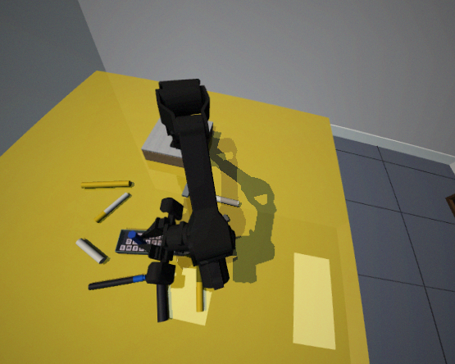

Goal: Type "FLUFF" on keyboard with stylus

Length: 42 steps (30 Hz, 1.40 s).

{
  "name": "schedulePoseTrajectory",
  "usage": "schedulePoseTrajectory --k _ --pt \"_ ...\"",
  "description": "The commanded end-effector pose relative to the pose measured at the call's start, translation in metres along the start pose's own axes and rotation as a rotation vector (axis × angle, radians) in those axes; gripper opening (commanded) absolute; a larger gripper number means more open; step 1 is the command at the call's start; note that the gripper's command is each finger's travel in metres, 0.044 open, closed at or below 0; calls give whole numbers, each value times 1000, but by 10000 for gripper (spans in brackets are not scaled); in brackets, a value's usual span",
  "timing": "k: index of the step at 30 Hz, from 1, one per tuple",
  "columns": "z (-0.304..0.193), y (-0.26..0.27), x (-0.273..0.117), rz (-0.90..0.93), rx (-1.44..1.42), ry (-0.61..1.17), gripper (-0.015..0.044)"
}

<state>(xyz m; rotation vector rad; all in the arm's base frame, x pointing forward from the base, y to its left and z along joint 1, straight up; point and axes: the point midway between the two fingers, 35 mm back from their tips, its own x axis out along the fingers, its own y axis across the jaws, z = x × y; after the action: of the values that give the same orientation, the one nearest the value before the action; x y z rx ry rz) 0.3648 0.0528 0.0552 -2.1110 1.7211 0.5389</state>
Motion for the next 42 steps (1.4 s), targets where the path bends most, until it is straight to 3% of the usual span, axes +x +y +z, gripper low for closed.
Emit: schedulePoseTrajectory --k 1,4,5,42 --pt "1 1 1 1 -11 5 0" --pt "2 0 3 1 -11 5 79" --pt "2 0 3 1 -11 5 81" --pt "13 0 10 1 -11 5 81"
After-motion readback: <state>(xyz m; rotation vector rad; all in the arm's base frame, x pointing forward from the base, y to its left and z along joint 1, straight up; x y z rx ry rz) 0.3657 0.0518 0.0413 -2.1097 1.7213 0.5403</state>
